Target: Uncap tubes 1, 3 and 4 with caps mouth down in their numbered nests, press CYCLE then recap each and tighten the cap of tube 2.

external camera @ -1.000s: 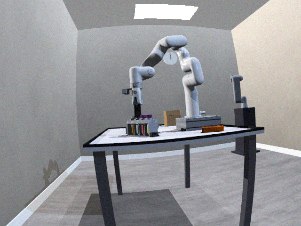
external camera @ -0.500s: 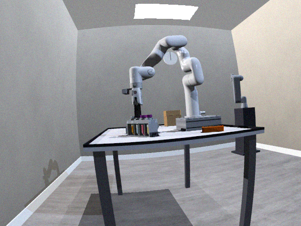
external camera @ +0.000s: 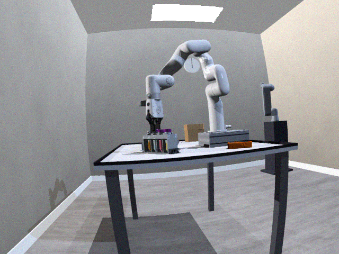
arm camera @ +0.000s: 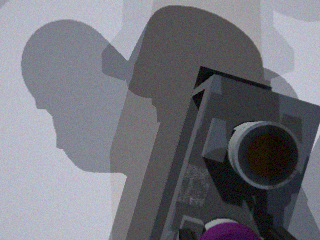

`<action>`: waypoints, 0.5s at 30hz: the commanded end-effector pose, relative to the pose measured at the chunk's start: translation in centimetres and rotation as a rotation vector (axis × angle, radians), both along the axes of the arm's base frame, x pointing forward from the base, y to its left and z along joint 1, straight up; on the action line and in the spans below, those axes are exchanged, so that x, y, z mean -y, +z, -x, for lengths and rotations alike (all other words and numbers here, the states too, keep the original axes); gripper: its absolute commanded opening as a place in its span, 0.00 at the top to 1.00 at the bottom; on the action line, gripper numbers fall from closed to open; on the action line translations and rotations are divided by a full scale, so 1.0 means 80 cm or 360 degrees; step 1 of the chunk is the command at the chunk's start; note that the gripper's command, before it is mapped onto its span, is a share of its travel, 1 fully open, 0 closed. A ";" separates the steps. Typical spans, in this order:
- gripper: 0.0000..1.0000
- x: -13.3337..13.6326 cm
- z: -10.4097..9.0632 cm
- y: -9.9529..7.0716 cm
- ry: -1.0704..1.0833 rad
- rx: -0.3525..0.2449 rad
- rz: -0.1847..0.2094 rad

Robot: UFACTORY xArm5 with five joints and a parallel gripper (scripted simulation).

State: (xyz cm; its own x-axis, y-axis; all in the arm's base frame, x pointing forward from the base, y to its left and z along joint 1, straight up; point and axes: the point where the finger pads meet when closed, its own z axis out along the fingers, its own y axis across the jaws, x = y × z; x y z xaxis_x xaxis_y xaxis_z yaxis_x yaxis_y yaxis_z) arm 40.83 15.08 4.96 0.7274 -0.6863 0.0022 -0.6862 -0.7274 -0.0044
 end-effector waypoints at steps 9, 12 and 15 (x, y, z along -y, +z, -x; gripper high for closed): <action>1.00 -0.001 -0.001 0.001 -0.0943 -0.0001 -0.0013; 1.00 -0.001 -0.001 0.001 -0.1070 -0.0001 -0.0013; 1.00 -0.001 -0.001 0.001 -0.1262 -0.0002 -0.0015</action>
State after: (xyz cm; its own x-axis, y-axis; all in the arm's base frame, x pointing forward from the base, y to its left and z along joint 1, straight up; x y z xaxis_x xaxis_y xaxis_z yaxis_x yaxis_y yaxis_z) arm 40.83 15.08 4.94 0.2360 -0.9717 -0.0005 -0.9717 -0.2360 -0.0049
